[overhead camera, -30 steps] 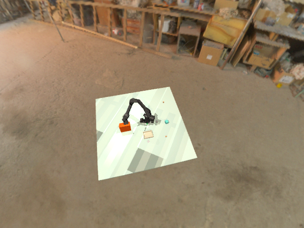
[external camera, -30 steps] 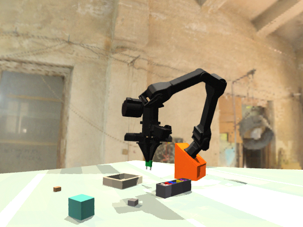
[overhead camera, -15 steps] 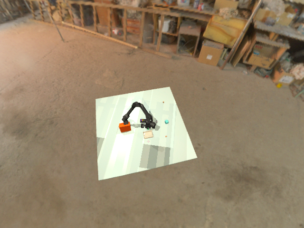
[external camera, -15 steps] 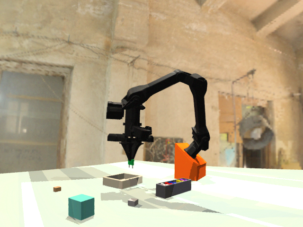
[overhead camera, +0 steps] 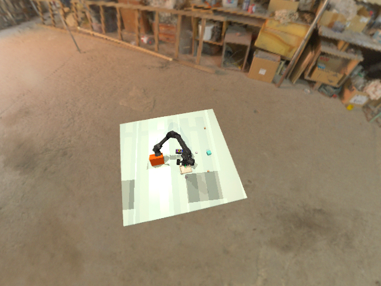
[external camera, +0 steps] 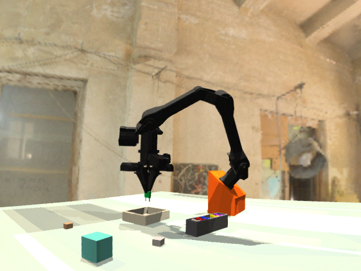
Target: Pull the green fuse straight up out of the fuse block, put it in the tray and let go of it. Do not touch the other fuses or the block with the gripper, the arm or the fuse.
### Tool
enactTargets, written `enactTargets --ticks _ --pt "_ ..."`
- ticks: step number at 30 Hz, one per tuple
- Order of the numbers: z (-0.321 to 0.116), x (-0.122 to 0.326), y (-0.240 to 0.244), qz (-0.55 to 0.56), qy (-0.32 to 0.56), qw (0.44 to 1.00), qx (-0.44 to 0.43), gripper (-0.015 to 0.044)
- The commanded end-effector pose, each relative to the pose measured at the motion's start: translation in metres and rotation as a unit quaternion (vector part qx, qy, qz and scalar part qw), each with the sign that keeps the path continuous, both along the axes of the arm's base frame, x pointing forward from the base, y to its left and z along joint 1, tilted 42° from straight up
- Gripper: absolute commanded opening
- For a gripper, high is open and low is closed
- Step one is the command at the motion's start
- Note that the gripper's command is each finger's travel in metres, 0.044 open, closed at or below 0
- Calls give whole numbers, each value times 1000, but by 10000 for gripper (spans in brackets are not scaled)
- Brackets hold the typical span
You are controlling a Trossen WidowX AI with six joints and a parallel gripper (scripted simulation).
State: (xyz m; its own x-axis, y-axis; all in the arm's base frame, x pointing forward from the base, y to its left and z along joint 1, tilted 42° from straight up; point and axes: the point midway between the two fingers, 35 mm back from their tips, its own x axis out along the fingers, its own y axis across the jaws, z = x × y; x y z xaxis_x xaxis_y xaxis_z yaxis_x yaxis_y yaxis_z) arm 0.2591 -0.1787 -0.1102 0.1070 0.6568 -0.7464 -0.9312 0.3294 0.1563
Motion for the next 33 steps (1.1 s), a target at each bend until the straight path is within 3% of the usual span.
enactTargets --ticks 1,21,33 --pt "-5 0 2 1 -2 1000 -2 0" --pt "-28 4 22 1 -3 1000 -1 0" --pt "-26 3 21 5 -2 1000 -1 315"
